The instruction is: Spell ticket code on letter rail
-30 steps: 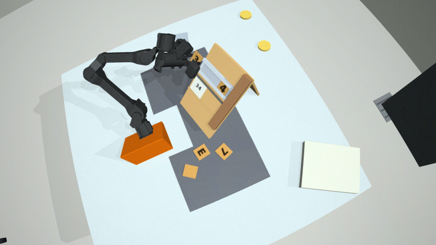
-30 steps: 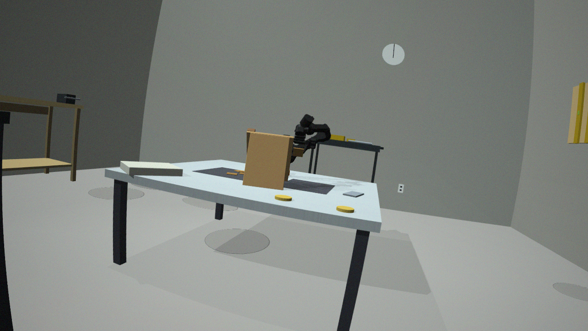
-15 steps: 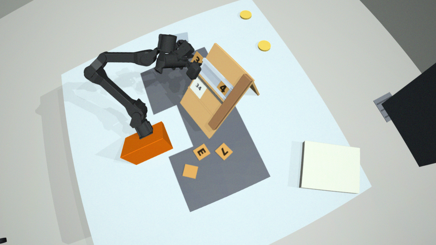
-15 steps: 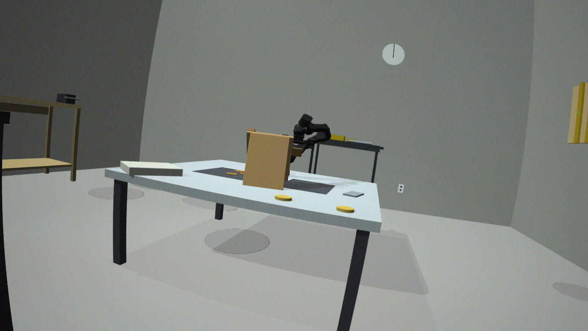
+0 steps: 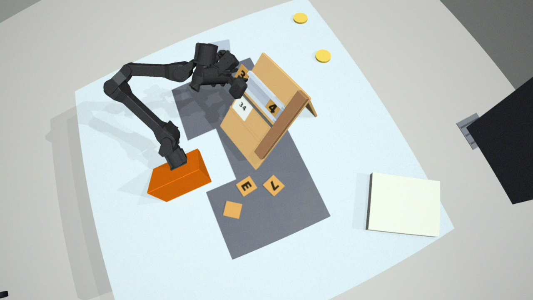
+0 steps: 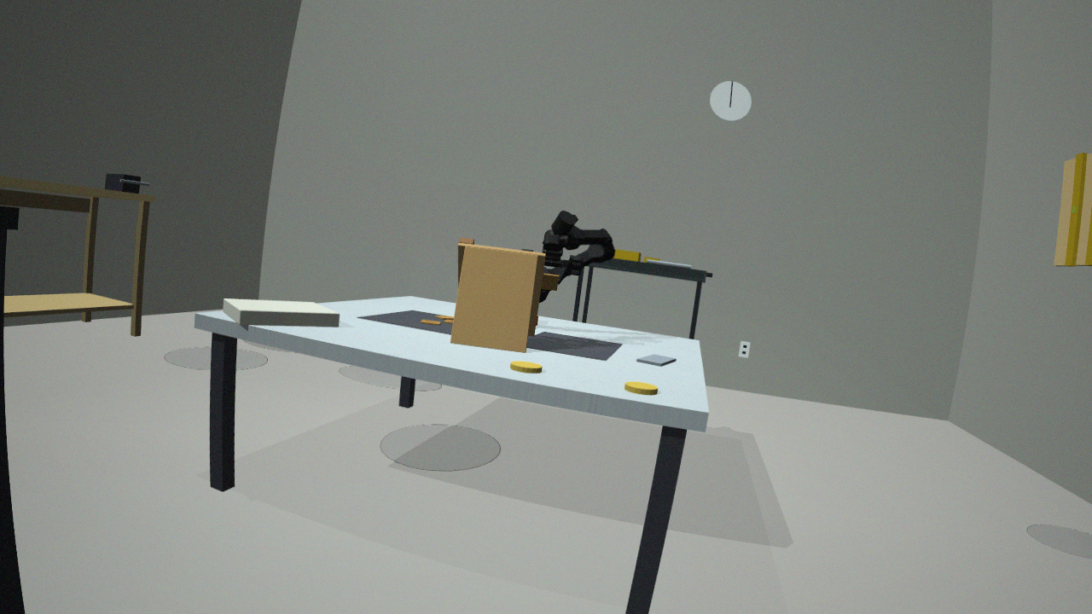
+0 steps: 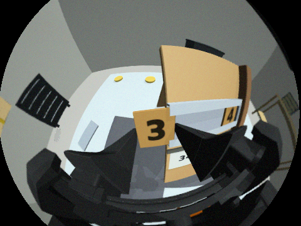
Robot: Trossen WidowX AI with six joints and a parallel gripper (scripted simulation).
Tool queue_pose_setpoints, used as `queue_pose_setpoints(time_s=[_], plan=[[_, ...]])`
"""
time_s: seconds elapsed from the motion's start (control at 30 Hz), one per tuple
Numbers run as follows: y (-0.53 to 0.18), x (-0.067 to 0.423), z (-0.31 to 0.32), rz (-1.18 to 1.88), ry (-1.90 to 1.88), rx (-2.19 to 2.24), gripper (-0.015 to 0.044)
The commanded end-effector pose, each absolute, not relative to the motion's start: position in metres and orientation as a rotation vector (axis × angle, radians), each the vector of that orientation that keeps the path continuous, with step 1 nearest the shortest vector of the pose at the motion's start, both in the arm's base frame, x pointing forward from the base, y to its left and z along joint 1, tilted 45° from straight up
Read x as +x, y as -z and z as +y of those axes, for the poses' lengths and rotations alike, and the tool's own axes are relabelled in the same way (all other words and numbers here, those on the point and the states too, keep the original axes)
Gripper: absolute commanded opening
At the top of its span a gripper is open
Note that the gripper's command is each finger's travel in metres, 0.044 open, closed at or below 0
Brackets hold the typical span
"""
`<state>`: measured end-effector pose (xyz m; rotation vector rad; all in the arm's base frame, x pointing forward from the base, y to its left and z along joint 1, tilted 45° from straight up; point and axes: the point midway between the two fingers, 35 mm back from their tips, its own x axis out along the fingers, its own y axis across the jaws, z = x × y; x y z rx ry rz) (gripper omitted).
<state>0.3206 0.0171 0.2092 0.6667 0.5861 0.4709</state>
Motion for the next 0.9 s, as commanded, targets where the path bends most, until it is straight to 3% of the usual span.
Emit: queue_pose_setpoints(time_s=[0.0, 0.87], plan=[[-0.2075, 0.3205, 0.0165, 0.587, -0.477, 0.665, 0.0], [-0.1987, 0.3236, 0.0073, 0.587, -0.477, 0.665, 0.0]])
